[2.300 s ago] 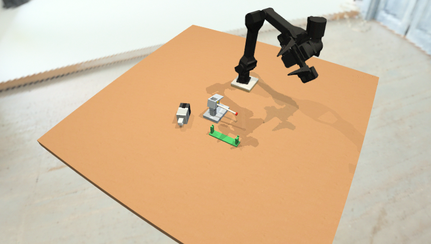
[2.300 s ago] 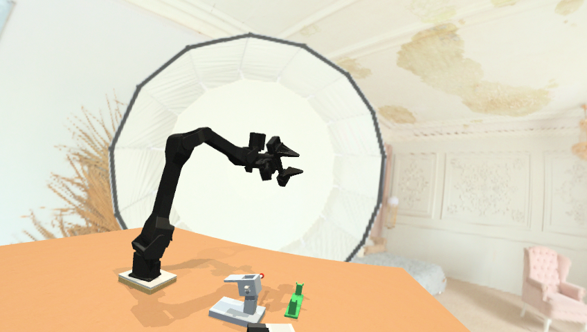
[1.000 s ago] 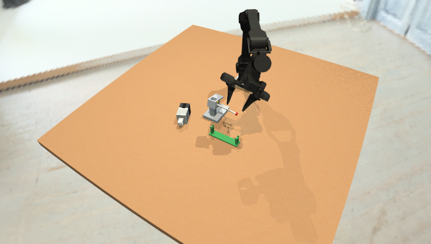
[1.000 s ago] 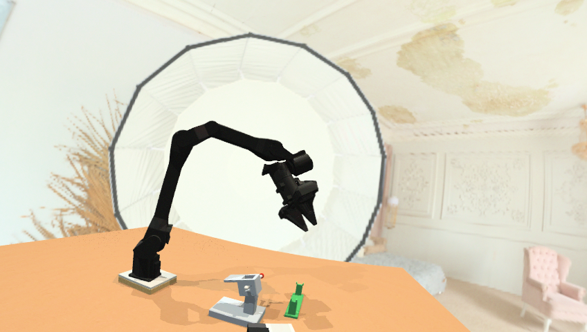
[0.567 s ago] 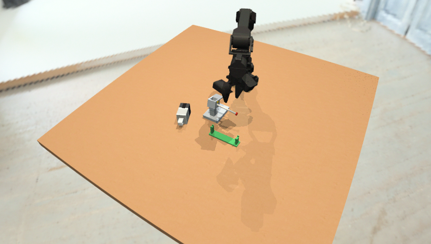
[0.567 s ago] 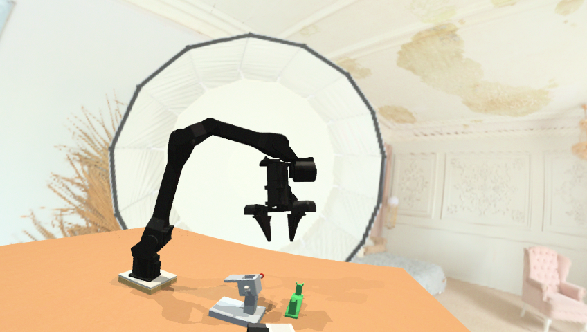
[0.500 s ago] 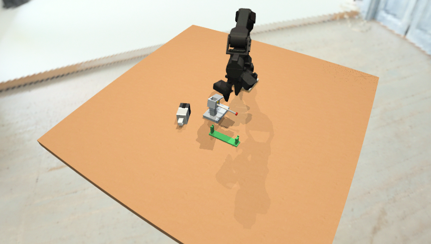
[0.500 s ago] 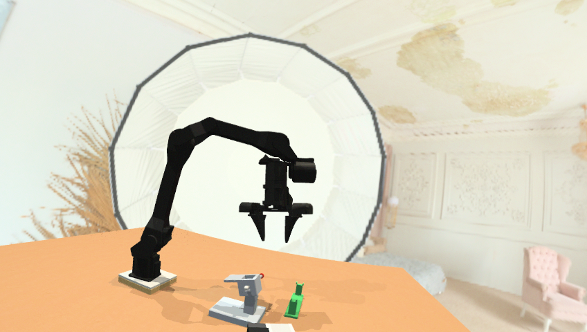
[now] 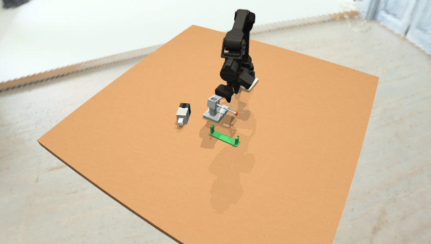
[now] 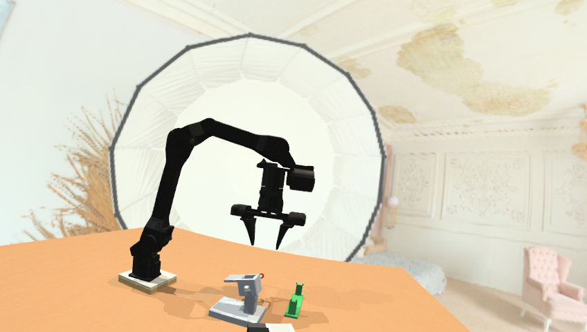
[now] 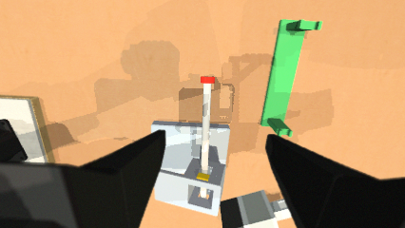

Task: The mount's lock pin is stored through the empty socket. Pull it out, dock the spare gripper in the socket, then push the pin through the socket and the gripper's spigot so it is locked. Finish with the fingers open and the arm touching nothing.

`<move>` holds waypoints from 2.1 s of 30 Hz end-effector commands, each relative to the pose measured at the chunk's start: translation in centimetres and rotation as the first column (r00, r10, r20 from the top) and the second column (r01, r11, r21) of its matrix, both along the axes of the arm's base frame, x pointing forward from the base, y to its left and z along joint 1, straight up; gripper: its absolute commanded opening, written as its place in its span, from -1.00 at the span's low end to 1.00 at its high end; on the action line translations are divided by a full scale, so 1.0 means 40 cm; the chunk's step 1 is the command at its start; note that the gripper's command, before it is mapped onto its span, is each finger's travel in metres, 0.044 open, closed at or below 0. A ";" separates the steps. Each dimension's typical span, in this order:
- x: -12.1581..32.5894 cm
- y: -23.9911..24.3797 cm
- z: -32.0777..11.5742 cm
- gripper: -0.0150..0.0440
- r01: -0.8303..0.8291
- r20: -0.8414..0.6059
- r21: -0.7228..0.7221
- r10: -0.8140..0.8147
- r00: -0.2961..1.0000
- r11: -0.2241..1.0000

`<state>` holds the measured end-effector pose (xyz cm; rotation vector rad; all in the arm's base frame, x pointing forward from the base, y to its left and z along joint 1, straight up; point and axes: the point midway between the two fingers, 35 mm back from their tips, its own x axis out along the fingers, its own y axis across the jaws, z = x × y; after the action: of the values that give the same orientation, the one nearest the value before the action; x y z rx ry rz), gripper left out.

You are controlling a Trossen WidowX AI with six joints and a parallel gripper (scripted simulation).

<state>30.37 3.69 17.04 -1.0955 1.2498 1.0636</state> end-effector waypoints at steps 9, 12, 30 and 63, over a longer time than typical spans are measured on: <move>-0.004 0.000 -0.132 0.53 -0.005 -0.012 0.004 0.005 1.000 1.000; -0.003 0.000 -0.144 0.53 -0.005 -0.012 0.004 0.005 1.000 1.000; 0.002 -0.001 -0.218 0.53 -0.005 -0.012 0.004 0.005 1.000 1.000; 0.000 -0.003 -0.273 -0.49 -0.005 -0.012 0.004 0.005 1.000 1.000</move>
<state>30.35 3.51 6.16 -1.0920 1.2600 1.0734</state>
